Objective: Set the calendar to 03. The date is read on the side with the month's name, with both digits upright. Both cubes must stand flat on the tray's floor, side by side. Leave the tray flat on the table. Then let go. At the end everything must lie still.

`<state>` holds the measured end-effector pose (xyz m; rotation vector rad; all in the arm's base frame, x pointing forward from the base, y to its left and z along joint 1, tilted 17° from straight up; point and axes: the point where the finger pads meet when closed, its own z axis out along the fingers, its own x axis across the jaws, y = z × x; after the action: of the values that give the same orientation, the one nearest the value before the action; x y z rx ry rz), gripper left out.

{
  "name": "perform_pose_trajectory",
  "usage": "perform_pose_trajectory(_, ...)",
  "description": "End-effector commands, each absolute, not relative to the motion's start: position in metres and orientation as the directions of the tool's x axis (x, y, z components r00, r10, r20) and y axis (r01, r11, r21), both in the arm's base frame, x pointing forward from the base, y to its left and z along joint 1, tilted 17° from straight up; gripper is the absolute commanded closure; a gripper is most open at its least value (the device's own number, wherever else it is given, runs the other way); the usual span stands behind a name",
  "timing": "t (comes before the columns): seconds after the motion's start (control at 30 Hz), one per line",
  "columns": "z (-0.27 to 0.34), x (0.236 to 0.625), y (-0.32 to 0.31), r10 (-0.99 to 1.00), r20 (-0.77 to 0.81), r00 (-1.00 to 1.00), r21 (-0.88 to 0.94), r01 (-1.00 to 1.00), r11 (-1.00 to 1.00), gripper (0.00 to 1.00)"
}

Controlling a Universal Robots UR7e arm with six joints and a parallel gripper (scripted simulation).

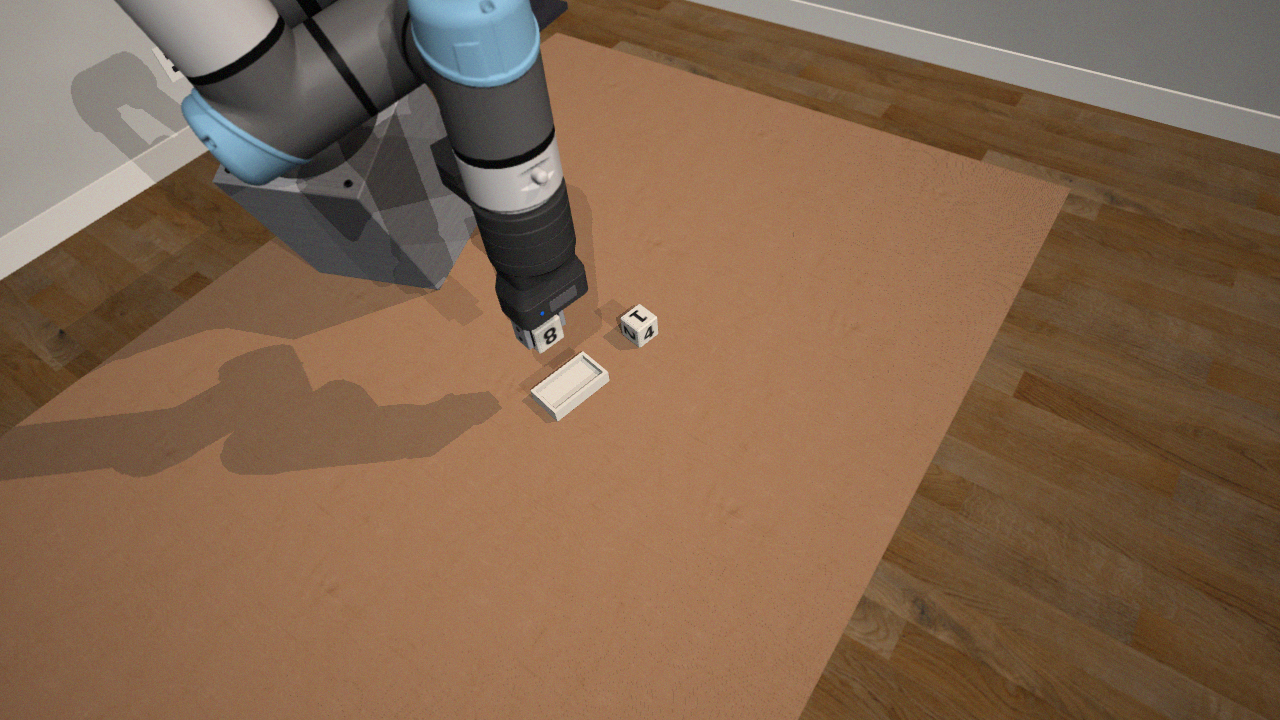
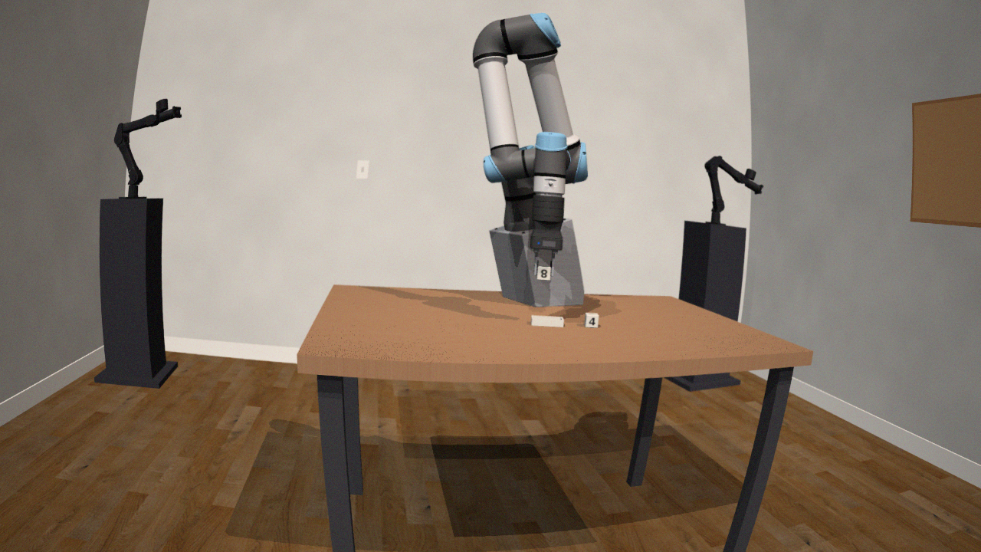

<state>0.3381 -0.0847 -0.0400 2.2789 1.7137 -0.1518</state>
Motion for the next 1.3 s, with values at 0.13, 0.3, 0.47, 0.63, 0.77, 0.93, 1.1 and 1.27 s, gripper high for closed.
perform_pose_trajectory(0.13, -0.040, 0.338, -0.085, 0.923, -0.253, 0.288, 0.161, 0.954, -0.254, 0.40)
perform_pose_trajectory(0.3, -0.038, 0.336, -0.092, 0.923, -0.252, 0.290, 0.162, 0.953, -0.255, 0.40)
perform_pose_trajectory(0.47, -0.034, 0.329, -0.120, 0.924, -0.250, 0.289, 0.159, 0.954, -0.255, 0.40)
perform_pose_trajectory(0.63, -0.029, 0.317, -0.154, 0.924, -0.252, 0.288, 0.160, 0.954, -0.254, 0.40)
perform_pose_trajectory(0.77, -0.026, 0.311, -0.171, 0.923, -0.254, 0.288, 0.161, 0.954, -0.253, 0.40)
perform_pose_trajectory(0.93, -0.025, 0.310, -0.172, 0.923, -0.254, 0.288, 0.161, 0.954, -0.253, 0.40)
perform_pose_trajectory(1.1, -0.026, 0.311, -0.172, 0.924, -0.254, 0.286, 0.160, 0.955, -0.251, 0.40)
perform_pose_trajectory(1.27, -0.026, 0.311, -0.172, 0.924, -0.254, 0.286, 0.160, 0.955, -0.251, 0.40)
